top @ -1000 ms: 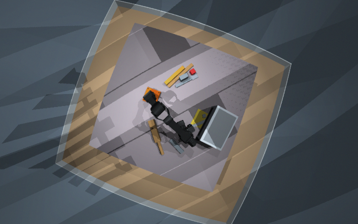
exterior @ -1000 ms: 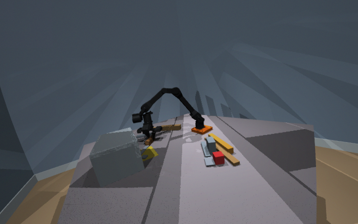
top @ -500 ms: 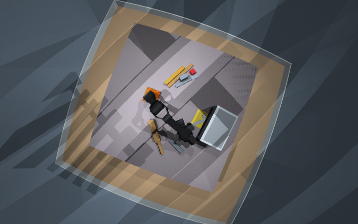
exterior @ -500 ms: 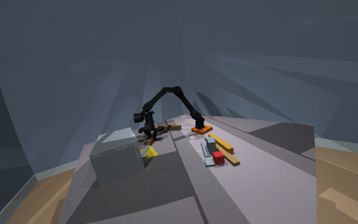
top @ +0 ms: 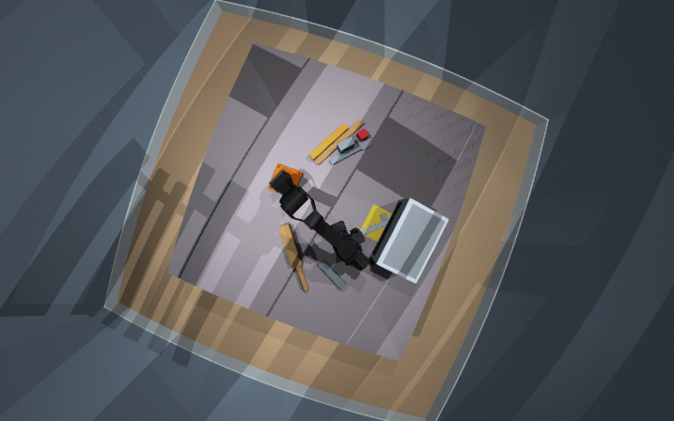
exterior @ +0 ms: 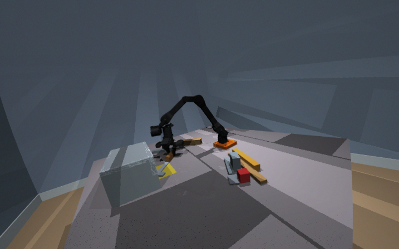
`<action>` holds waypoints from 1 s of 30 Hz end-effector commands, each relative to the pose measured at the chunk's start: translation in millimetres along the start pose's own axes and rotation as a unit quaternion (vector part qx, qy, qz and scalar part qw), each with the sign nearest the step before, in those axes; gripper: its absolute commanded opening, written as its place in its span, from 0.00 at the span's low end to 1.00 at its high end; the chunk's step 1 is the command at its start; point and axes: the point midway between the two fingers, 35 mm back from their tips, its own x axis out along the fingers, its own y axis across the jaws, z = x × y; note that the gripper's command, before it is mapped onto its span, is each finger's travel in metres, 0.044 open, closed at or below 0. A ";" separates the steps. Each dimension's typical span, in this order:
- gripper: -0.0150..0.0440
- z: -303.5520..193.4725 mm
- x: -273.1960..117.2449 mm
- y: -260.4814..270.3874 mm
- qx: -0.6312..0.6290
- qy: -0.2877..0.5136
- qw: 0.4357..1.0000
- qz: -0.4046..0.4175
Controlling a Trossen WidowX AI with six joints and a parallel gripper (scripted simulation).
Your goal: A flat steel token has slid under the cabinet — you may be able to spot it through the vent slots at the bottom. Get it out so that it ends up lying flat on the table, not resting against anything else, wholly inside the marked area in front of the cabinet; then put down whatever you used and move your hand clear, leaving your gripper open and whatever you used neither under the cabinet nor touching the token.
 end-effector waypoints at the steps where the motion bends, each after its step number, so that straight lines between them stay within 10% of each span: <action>1: 0.25 -3.0 1.1 2.0 -0.001 -0.002 1.000 0.004; 30: 0.25 -56.5 1.6 -1.4 -0.001 0.000 1.000 0.004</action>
